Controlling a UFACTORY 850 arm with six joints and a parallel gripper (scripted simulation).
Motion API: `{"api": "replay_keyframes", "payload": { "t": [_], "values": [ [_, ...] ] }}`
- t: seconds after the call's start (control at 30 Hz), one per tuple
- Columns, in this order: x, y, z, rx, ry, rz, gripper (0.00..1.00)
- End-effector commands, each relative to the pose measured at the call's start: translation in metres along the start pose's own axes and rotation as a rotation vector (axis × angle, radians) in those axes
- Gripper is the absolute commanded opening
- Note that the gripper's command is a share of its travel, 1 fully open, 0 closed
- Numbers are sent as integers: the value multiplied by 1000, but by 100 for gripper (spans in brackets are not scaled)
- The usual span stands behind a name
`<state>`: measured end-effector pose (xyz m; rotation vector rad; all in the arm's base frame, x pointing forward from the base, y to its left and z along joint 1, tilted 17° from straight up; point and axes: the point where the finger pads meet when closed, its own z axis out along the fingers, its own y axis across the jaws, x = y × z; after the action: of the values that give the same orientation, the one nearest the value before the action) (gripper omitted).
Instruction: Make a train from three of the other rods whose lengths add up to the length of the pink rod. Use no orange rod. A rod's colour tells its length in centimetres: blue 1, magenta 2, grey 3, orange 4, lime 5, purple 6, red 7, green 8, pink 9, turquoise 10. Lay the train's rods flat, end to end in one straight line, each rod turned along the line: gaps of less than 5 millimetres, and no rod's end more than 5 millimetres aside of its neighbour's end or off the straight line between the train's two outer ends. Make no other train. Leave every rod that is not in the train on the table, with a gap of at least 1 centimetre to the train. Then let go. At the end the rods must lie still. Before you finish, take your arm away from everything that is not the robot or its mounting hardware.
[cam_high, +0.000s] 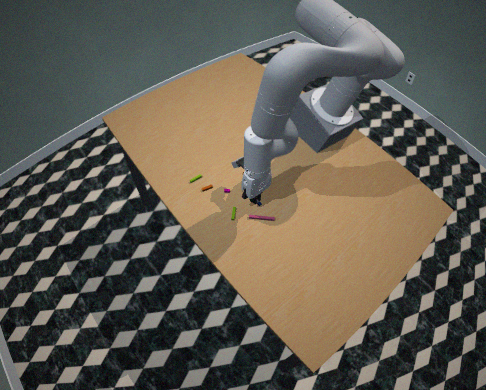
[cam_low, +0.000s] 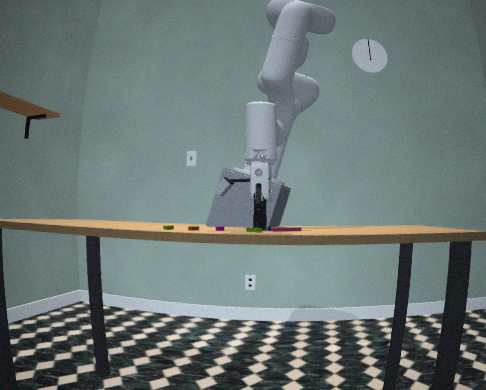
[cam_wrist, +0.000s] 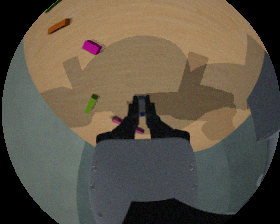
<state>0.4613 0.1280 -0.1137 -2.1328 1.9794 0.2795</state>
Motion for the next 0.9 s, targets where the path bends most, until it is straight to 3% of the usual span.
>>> {"api": "replay_keyframes", "payload": {
  "t": [0.0, 0.23, 0.67, 0.87],
  "values": [
    [0, -1, 0, 1, 0, 0, 12],
    [0, -1, 0, 1, 0, 0, 24],
    [0, -1, -1, 1, 0, 0, 24],
    [0, -1, -19, 1, 0, 0, 24]
  ]
}}
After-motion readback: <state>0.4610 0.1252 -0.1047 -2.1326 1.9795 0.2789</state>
